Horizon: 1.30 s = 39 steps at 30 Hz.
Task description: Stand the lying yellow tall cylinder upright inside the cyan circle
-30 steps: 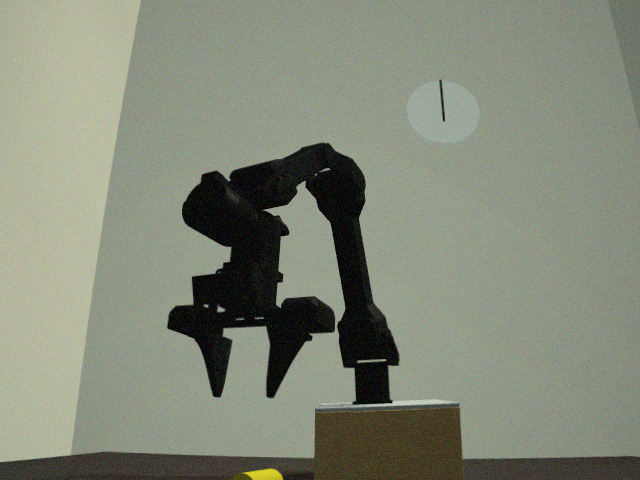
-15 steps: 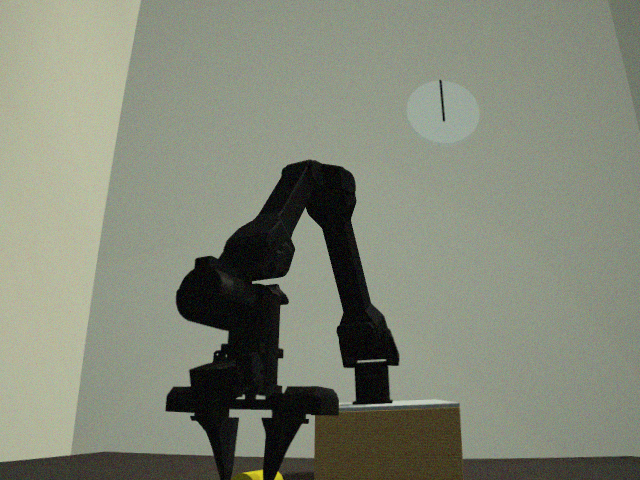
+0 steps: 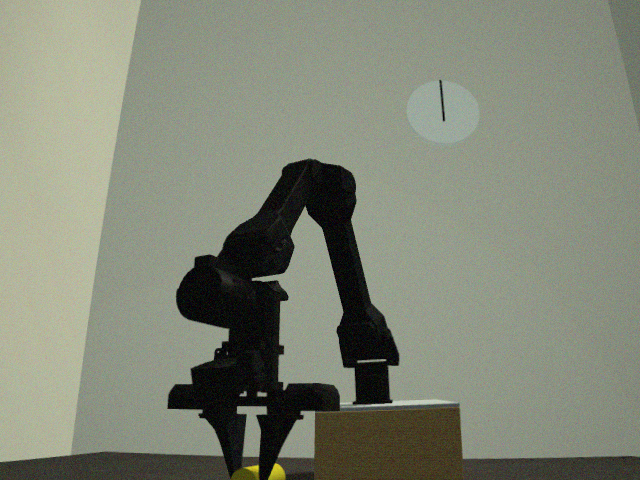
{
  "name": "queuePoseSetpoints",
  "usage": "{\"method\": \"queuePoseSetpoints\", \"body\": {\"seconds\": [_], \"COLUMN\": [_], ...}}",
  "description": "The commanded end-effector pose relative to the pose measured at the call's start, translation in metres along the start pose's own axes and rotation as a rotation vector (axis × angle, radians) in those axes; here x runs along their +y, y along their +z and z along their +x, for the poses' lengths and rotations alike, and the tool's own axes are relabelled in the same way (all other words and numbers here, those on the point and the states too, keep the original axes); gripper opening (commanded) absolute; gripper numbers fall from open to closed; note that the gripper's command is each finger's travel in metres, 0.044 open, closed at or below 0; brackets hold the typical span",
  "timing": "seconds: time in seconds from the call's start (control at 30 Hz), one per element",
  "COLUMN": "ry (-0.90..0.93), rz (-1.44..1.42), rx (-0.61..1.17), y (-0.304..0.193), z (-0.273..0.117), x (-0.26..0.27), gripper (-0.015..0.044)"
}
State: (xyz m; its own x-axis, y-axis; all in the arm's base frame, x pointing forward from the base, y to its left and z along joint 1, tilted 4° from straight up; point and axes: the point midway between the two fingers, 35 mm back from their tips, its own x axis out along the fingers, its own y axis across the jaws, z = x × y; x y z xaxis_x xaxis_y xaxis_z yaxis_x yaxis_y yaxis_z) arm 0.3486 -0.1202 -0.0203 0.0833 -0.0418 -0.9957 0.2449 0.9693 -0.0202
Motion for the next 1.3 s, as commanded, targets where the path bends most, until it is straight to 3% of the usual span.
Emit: {"method": "queuePoseSetpoints", "body": {"seconds": [0.0, 0.87, 1.27], "ry": [0.001, 0.001, 0.002], "rz": [-0.004, -0.004, -0.174], "rx": [-0.018, -0.018, -0.017], "y": [0.005, 0.001, -0.001], "z": [-0.018, -0.101, -0.105], "x": [0.0, 0.0, 0.022], "gripper": [0.0105, 0.0105, 0.0105]}}
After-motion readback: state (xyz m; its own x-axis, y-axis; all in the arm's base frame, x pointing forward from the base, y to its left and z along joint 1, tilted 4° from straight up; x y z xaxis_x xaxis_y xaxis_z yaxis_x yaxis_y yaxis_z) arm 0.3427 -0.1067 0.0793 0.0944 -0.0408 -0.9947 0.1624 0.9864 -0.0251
